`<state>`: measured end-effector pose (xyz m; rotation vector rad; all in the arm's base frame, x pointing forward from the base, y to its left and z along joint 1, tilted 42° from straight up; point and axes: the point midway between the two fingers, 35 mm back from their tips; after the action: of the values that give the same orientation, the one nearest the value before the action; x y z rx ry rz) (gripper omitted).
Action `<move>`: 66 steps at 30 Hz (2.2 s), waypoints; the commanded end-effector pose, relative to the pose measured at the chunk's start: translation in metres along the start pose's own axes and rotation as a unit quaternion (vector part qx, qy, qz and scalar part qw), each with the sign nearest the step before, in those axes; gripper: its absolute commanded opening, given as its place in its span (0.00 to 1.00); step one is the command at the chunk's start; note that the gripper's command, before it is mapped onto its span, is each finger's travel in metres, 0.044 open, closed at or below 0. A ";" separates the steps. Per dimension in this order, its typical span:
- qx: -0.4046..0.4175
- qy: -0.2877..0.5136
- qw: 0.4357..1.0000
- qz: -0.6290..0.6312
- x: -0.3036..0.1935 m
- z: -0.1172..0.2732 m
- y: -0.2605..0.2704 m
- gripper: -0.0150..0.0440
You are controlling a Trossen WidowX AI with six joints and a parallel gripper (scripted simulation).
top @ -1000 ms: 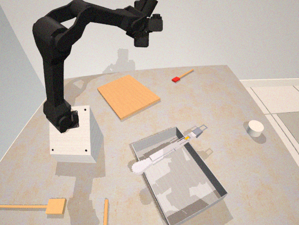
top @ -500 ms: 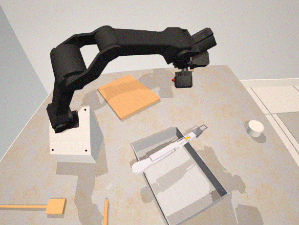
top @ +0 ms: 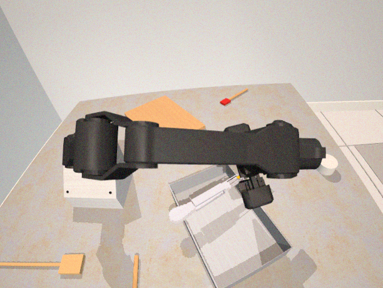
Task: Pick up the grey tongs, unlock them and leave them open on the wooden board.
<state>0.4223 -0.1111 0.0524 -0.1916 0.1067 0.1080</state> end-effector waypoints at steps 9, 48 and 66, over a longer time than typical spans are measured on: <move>-0.007 0.033 0.999 0.030 -0.013 0.001 -0.018 0.69; -0.007 0.034 0.999 0.030 -0.013 -0.052 -0.019 0.69; -0.007 0.034 0.999 0.031 -0.017 -0.080 -0.019 0.69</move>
<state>0.4027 -0.1452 -0.0140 -0.2039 0.1699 0.1575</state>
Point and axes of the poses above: the point midway between the two fingers, 35 mm back from their tips, its own z axis back along the fingers, its own y axis across the jaws, x = y × z, and after that the axes turned 1 degree about z, right-handed
